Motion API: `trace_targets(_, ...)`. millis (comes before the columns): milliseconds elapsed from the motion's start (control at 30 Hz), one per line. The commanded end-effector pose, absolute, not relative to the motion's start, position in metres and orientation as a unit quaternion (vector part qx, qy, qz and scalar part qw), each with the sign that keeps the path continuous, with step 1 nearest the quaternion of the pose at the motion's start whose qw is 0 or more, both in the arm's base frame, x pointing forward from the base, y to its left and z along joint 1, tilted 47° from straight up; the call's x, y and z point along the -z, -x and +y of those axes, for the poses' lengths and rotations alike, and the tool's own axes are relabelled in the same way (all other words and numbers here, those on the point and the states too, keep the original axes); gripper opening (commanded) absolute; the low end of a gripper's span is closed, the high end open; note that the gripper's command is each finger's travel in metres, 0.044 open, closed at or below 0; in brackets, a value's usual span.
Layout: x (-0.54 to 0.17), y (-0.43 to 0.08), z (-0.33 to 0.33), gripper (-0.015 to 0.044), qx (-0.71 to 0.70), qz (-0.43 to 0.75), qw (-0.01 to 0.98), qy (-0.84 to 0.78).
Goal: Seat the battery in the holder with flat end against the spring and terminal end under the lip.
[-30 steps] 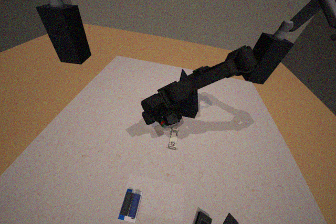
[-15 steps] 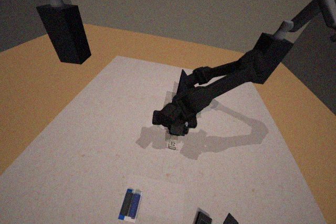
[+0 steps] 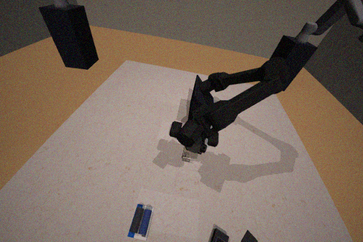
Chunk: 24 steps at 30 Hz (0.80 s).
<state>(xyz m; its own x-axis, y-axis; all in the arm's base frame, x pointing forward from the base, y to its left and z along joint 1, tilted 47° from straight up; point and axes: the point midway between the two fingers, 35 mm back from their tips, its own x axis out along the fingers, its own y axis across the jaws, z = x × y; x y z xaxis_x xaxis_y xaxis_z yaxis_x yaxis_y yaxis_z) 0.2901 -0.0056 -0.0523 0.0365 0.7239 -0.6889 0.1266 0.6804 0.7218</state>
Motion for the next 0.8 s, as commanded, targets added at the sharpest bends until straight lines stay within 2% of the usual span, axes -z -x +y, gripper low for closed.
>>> trace_targets(0, 0.061, -0.289, 0.001, 0.008, -0.241, 0.675, 0.621, -0.317)
trace_targets(767, 0.078, -0.29, 0.018, 0.008, -0.277, 0.731, 0.552, -0.288)
